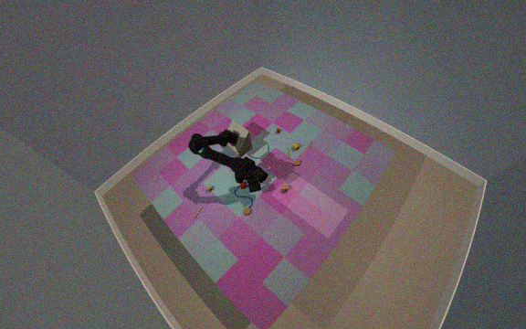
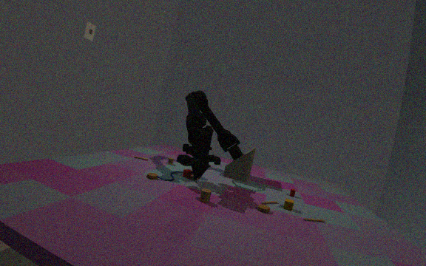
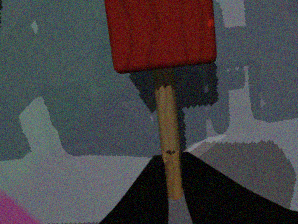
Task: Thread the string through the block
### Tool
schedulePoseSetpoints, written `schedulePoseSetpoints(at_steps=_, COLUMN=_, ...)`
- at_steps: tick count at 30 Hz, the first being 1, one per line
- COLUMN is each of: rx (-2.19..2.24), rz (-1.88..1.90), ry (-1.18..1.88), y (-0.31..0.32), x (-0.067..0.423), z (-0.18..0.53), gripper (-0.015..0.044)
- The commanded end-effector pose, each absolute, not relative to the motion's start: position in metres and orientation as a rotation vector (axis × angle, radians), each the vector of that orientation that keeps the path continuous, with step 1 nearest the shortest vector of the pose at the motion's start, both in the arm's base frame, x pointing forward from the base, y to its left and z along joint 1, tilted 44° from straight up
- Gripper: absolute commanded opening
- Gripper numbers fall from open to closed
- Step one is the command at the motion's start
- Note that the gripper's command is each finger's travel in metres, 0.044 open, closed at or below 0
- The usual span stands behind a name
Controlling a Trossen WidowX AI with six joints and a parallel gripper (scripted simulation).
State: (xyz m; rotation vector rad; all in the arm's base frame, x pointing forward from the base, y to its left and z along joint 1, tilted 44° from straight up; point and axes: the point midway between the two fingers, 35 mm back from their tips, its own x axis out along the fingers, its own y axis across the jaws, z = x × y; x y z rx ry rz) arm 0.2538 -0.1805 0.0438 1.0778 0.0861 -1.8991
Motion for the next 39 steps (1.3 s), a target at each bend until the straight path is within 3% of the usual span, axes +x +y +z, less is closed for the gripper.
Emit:
schedulePoseSetpoints(at_steps=1, rx=1.088, rz=-1.897, ry=0.083, y=-0.178, x=0.259, z=0.042, gripper=0.0000)
schedulePoseSetpoints(at_steps=39, rx=1.091, rz=-1.905, ry=0.092, y=-0.160, x=0.289, z=0.020, gripper=0.0000)
